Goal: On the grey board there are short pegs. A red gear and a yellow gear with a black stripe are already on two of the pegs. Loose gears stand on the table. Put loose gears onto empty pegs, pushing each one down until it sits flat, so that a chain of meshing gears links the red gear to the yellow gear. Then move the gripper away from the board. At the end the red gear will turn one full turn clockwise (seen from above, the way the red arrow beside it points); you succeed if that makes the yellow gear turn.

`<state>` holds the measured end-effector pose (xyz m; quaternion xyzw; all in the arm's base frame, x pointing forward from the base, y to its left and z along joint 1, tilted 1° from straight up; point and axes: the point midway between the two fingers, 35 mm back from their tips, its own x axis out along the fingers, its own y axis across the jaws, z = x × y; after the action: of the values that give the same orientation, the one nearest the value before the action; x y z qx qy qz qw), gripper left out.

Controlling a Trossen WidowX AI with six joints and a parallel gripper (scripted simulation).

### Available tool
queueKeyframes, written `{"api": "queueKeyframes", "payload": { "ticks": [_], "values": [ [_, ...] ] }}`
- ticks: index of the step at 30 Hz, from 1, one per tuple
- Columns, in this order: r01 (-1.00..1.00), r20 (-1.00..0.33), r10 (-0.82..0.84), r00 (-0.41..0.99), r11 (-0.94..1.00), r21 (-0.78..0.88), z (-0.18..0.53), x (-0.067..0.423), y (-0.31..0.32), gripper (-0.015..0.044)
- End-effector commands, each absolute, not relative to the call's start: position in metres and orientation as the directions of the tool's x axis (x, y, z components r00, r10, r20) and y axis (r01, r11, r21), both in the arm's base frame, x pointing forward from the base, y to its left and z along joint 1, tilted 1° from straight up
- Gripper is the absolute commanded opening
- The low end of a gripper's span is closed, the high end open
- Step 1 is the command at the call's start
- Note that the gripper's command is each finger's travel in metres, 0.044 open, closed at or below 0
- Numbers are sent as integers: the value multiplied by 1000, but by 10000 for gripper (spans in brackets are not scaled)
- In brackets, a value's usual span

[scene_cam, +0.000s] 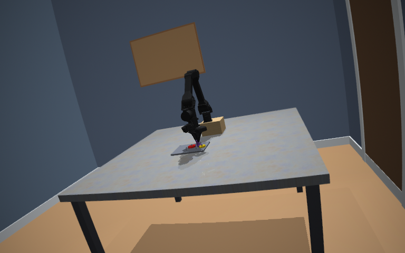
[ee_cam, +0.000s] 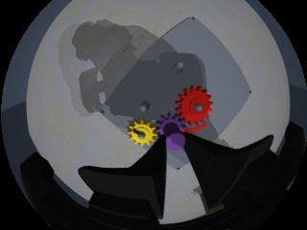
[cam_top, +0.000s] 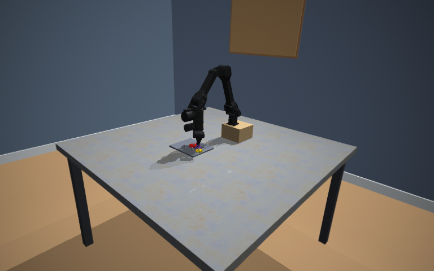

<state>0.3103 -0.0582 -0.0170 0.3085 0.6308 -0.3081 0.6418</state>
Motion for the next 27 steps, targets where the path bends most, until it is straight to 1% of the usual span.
{"api": "queueKeyframes", "payload": {
  "ticks": [1,6,7,11,17,21,22,25,27],
  "values": [
    [800,-1000,-7,14,599,7,-18,311,-58,0],
    [766,-1000,-7,14,643,6,-17,311,-58,131],
    [752,-1000,-7,14,659,6,-17,311,-58,140],
    [710,-1000,-7,14,705,5,-10,311,-58,140],
    [640,-1000,-7,14,768,4,29,310,-58,140],
    [637,-1000,-7,14,771,4,31,310,-58,140],
    [656,-1000,-7,17,755,6,28,311,-58,166],
    [656,-1000,-7,17,755,6,70,306,-57,245],
    [656,-1000,-7,17,755,6,74,305,-57,298]
  ]
}}
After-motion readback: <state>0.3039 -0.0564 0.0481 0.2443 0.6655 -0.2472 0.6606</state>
